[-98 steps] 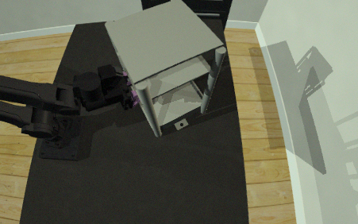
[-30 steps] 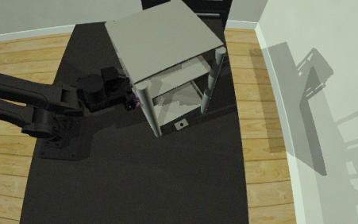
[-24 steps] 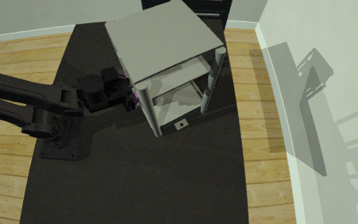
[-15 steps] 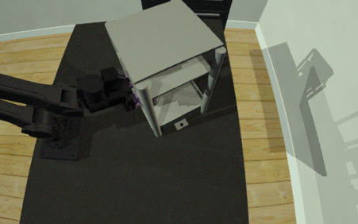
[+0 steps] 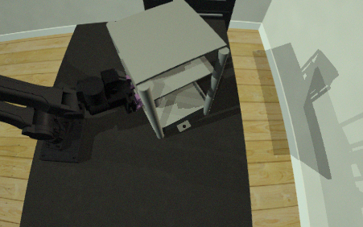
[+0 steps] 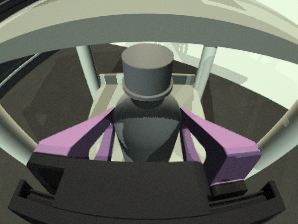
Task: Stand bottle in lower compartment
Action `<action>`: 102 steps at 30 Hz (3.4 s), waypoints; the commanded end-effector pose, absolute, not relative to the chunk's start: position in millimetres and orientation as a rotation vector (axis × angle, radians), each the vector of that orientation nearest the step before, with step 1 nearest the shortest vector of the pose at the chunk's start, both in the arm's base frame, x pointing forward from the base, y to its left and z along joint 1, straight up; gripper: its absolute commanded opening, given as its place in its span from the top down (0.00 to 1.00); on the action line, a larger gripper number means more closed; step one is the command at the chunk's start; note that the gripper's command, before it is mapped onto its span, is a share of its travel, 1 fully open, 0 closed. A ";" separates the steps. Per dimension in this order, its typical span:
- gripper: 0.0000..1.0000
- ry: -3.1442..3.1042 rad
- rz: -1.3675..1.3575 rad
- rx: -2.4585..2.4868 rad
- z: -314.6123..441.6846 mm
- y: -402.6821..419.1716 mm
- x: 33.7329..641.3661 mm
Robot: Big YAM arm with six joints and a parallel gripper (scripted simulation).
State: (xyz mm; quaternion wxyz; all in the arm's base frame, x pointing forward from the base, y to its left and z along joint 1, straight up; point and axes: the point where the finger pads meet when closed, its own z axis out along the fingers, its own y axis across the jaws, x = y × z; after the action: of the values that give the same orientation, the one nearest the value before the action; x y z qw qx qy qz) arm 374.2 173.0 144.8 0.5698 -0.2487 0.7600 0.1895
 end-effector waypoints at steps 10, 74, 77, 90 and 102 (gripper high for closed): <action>0.59 1.715 0.451 -0.572 168.3 180.2 386.9; 0.12 1.691 0.445 -0.566 172.6 179.6 391.1; 0.12 1.691 0.445 -0.566 172.7 179.6 391.1; 0.12 1.691 0.445 -0.566 172.9 179.5 391.1; 0.12 1.739 0.438 -0.574 152.3 162.3 365.1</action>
State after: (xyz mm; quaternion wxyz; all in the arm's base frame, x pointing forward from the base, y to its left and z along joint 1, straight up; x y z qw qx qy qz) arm 369.8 170.2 145.0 0.5794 -0.2488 0.7520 0.1922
